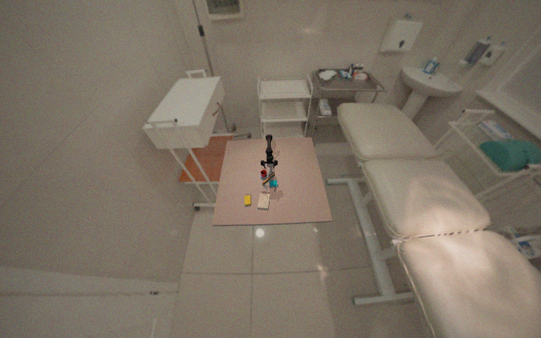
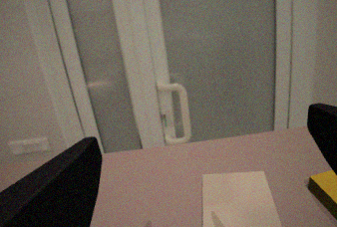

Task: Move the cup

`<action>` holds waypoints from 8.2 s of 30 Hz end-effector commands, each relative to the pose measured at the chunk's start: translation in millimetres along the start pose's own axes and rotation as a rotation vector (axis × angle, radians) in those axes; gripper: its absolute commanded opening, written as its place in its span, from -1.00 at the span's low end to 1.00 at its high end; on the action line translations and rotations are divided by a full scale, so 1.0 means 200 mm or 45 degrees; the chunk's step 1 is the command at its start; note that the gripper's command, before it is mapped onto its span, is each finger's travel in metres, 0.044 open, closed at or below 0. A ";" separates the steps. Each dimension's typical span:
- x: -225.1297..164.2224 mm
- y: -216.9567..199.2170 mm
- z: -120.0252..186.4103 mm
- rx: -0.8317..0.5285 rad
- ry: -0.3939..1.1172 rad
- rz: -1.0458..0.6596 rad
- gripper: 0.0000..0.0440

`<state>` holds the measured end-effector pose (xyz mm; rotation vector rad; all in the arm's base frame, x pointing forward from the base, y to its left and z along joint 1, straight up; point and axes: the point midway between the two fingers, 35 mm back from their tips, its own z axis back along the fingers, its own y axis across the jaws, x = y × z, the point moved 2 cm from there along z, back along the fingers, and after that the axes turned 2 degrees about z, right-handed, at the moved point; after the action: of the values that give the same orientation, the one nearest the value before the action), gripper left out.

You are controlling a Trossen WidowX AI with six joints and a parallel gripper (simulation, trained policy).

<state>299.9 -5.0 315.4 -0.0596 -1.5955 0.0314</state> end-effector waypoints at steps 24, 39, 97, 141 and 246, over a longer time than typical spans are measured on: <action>-0.13 0.10 0.04 0.047 0.374 -0.195 -0.73; -0.17 0.19 0.07 0.075 0.673 -0.314 -0.62; -0.43 0.15 0.28 -0.051 1.856 -0.103 -0.55; -0.81 -0.07 0.34 -0.117 2.194 -0.046 -0.27; -1.05 0.41 -0.19 0.578 1.733 0.616 -1.00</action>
<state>346.5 59.3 114.8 -0.0814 -0.1864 0.6029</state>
